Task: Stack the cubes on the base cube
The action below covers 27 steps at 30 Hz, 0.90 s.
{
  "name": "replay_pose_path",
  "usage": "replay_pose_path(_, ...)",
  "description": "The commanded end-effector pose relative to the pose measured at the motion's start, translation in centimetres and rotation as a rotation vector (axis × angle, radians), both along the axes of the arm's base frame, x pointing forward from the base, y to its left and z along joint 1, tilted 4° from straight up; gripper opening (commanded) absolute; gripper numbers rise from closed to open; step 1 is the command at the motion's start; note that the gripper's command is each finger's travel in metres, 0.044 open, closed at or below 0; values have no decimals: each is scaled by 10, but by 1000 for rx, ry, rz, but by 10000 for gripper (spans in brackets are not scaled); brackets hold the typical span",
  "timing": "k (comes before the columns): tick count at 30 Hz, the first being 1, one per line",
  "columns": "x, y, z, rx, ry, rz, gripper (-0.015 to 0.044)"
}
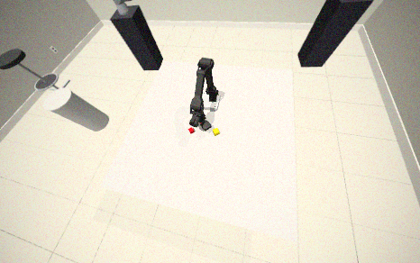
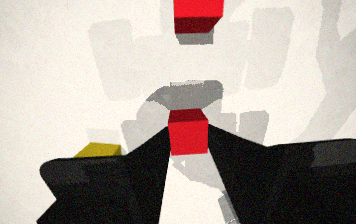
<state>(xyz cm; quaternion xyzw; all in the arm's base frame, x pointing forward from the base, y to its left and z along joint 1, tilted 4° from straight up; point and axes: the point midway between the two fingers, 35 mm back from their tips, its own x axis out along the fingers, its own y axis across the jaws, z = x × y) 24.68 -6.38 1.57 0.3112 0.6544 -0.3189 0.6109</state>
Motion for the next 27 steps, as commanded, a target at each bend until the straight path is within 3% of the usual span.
replay_pose_path(1,7,-1,16,-4,-24,-3,105)
replay_pose_path(27,5,-1,97,-4,-23,-3,105)
